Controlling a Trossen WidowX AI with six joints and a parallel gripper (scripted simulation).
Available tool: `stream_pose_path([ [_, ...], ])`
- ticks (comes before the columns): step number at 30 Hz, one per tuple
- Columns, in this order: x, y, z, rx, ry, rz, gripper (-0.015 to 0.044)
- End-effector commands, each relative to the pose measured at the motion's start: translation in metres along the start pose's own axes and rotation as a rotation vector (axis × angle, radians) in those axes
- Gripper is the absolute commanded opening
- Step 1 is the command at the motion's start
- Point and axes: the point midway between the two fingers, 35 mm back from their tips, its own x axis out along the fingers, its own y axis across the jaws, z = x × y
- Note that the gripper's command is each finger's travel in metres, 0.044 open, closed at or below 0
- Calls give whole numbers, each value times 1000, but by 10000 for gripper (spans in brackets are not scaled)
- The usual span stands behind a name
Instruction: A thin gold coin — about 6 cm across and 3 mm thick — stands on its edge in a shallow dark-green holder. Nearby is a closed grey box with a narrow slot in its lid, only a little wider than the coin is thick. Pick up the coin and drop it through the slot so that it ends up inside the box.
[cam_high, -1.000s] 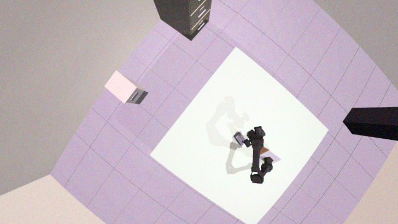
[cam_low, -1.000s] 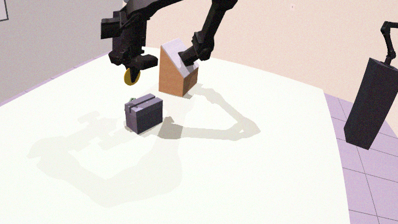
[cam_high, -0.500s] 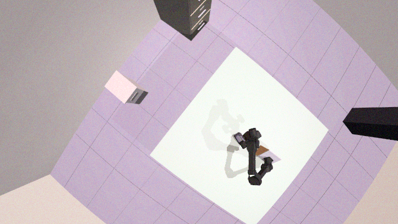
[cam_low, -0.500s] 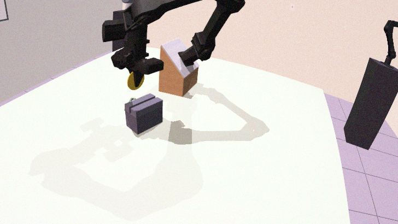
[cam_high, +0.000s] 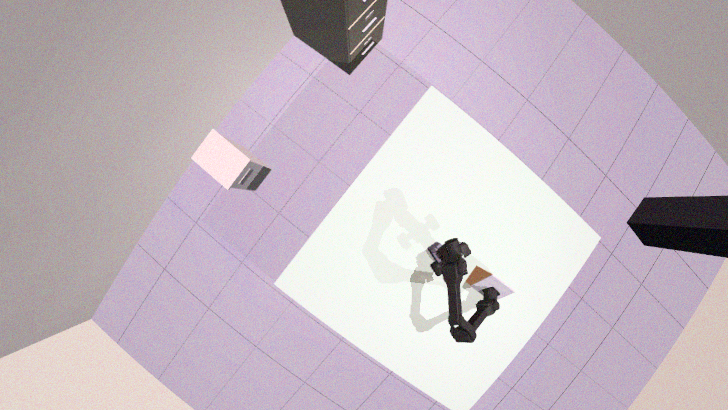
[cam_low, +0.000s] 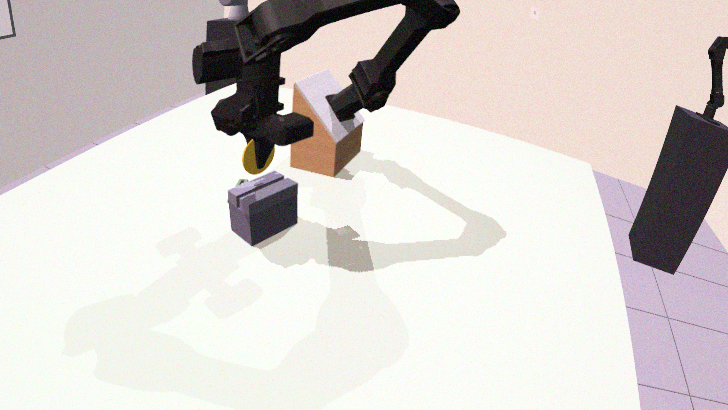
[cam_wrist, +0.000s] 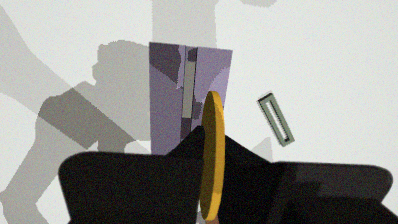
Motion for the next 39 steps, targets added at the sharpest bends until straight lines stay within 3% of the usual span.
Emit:
stream_pose_path([
  [1,-3,11,2,-4,-10,5,0],
  [39,-2,12,3,-1,1,2,0],
])
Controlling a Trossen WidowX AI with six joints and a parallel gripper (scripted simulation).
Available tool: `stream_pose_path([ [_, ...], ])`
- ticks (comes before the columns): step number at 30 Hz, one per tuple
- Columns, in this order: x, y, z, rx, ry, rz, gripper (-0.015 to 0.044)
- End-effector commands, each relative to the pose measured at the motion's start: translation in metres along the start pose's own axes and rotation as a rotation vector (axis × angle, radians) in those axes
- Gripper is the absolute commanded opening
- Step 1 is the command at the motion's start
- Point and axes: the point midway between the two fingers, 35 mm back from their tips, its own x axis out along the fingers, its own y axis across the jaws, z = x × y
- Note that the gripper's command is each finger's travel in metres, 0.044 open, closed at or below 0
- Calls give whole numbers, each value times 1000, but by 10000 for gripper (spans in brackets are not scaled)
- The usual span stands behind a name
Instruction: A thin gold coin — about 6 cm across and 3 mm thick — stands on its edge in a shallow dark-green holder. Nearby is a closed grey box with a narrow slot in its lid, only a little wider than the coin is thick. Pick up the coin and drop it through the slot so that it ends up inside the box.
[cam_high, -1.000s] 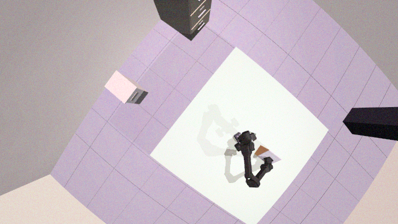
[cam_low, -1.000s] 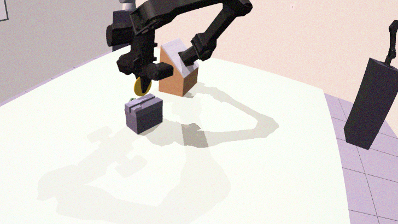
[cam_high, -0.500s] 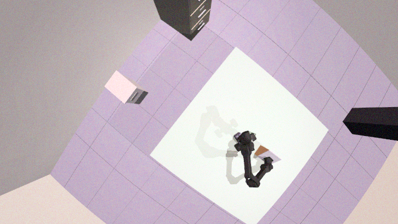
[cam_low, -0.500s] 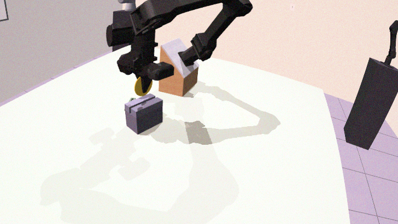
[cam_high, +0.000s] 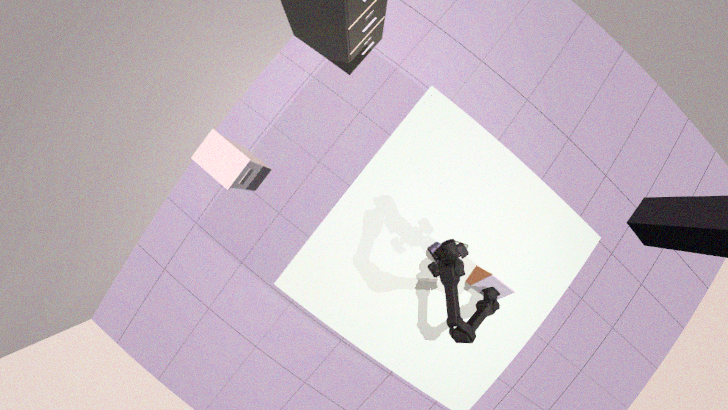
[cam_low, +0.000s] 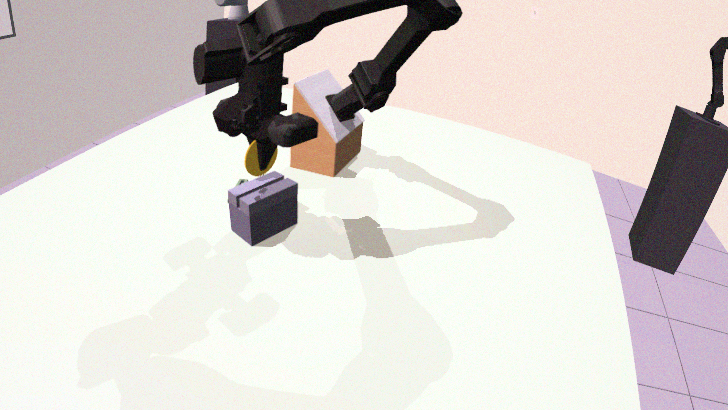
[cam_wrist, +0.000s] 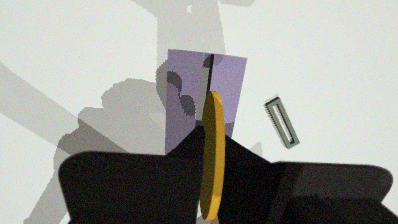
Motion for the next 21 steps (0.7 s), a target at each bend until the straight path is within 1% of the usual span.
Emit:
stream_pose_path([
  [1,1,-1,-1,10,0,2,0],
  [21,6,0,-2,10,1,0,0],
])
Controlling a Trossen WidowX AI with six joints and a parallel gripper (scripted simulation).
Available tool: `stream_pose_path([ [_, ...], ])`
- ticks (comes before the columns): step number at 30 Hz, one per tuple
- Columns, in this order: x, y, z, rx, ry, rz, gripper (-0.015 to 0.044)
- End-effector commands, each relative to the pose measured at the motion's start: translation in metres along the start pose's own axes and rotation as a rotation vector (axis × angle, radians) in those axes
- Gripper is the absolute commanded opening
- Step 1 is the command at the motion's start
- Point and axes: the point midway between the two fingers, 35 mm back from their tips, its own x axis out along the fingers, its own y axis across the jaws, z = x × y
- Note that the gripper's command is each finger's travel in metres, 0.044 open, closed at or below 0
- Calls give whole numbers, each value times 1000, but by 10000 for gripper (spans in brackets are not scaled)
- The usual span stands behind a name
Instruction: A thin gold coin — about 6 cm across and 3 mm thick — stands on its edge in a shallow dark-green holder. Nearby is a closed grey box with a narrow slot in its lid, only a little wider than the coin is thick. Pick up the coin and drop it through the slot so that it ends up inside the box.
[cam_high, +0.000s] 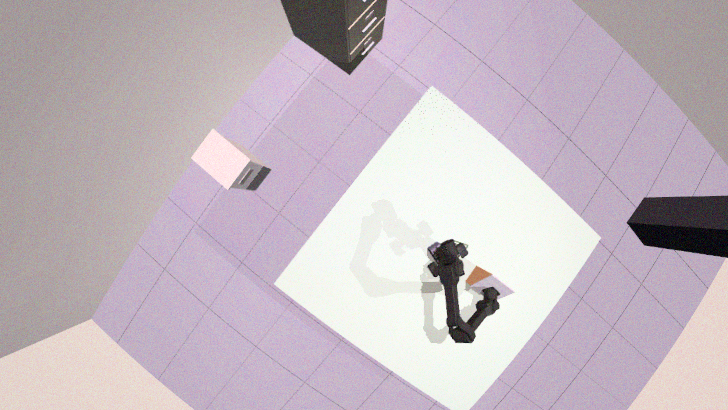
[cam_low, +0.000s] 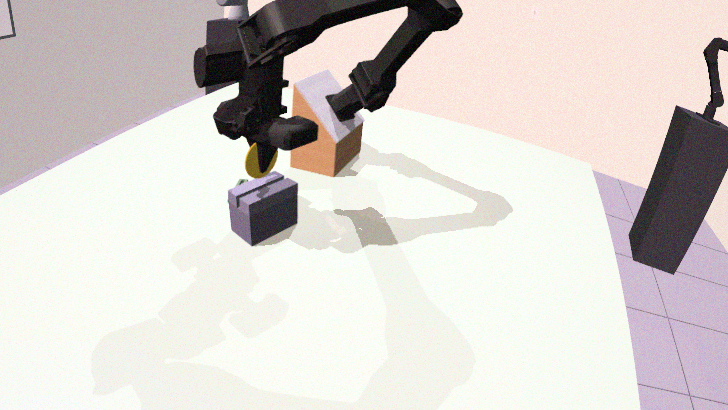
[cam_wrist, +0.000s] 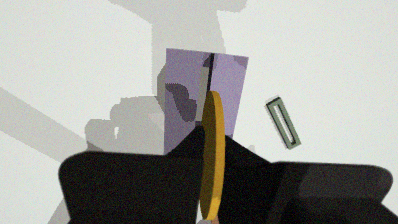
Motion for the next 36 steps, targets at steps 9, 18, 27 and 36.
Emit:
stream_pose_path([
  [9,7,1,-2,9,0,4,0],
  [18,12,0,-1,10,0,4,0],
  [27,13,0,-1,4,0,0,53],
  [36,13,0,-1,4,0,0,161],
])
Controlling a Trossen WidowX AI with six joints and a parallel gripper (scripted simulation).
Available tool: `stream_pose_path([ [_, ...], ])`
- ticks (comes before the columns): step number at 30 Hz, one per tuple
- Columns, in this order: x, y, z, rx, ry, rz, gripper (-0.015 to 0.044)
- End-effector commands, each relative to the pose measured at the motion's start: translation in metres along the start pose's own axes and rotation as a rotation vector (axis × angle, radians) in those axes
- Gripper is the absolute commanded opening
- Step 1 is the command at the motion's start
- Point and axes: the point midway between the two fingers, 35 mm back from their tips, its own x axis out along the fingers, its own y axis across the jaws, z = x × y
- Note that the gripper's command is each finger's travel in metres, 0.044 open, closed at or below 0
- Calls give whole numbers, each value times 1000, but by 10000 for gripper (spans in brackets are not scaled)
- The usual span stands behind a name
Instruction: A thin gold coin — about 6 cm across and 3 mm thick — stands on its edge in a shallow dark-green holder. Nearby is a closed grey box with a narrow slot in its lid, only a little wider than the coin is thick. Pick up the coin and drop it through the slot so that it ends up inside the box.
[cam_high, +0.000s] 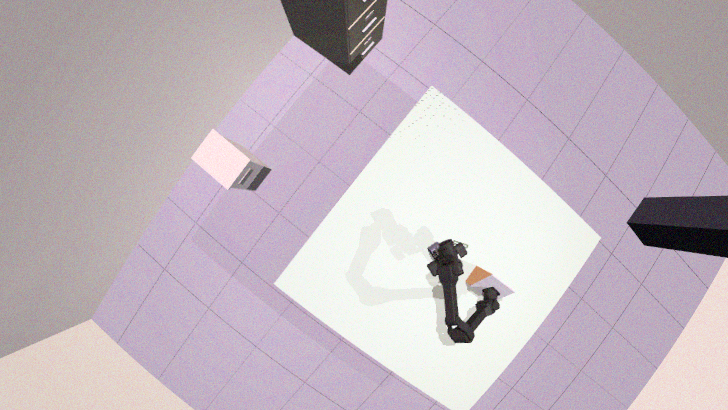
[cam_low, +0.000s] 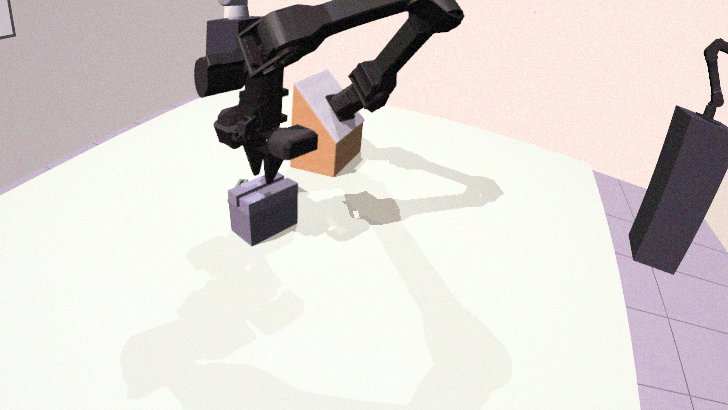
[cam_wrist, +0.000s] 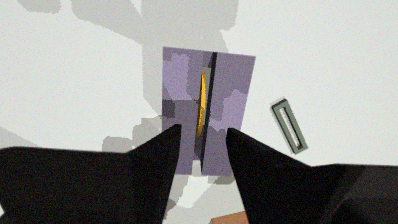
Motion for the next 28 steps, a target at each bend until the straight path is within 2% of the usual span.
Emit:
stream_pose_path([
  [1,0,0,0,-1,0,0,161],
  [4,0,0,0,-1,0,0,161],
  [13,-20,0,0,1,0,-1,397],
  [15,-39,-1,-1,5,2,0,440],
  [18,-60,-1,-4,7,7,6,440],
  [28,-60,-1,-4,7,7,6,440],
])
